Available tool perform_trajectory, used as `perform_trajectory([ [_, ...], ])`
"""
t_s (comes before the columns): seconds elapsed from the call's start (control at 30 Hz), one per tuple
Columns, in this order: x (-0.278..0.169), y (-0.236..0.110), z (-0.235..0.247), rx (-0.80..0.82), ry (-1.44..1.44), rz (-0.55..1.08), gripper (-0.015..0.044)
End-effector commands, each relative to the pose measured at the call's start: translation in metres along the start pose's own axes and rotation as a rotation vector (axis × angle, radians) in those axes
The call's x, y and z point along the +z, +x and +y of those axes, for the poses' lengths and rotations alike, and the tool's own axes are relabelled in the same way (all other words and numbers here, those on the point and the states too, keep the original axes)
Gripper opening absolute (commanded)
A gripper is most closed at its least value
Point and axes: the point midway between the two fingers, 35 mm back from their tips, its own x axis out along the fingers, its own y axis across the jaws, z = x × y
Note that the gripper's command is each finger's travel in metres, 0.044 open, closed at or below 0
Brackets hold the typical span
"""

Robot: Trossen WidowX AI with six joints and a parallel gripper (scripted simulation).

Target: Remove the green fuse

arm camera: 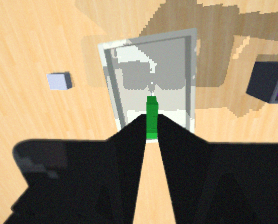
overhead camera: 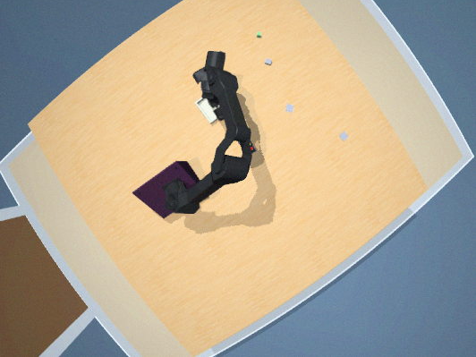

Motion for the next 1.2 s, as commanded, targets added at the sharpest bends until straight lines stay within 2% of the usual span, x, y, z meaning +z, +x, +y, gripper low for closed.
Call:
perform_trajectory([
  [0.0, -0.001, 0.009, -0.001, -0.007, -0.005, 0.005, 0.0],
  [0.67, -0.002, 0.034, -0.002, -0.009, -0.005, 0.005, 0.0],
  [1.07, 0.0, 0.031, 0.0, -0.003, 0.002, 0.002, 0.0315],
  [1.17, -0.001, 0.006, -0.001, -0.005, -0.003, 0.004, 0.033],
])
